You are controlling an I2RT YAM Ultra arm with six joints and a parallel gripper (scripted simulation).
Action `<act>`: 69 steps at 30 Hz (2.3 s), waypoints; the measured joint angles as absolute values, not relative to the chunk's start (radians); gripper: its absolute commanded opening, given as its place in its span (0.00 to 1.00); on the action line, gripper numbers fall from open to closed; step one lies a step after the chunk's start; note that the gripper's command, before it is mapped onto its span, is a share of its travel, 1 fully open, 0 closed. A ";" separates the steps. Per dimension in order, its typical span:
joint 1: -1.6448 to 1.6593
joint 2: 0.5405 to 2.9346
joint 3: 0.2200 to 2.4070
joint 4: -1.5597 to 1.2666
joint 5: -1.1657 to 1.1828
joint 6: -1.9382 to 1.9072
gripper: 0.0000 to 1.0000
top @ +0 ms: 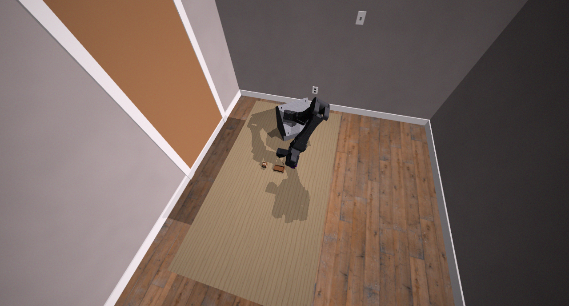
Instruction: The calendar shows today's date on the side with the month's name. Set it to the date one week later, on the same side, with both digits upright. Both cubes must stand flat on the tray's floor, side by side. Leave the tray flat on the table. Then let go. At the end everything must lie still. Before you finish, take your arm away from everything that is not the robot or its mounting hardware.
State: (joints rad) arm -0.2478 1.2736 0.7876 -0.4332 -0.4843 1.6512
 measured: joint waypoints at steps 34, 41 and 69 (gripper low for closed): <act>-0.690 1.569 0.875 -0.508 -0.702 1.182 0.27; -0.674 1.577 0.870 -0.490 -0.702 1.185 0.27; -0.554 1.728 0.838 -0.225 -0.656 1.322 0.27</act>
State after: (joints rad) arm -0.5545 1.7279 0.8379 -0.2249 -0.6563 1.3216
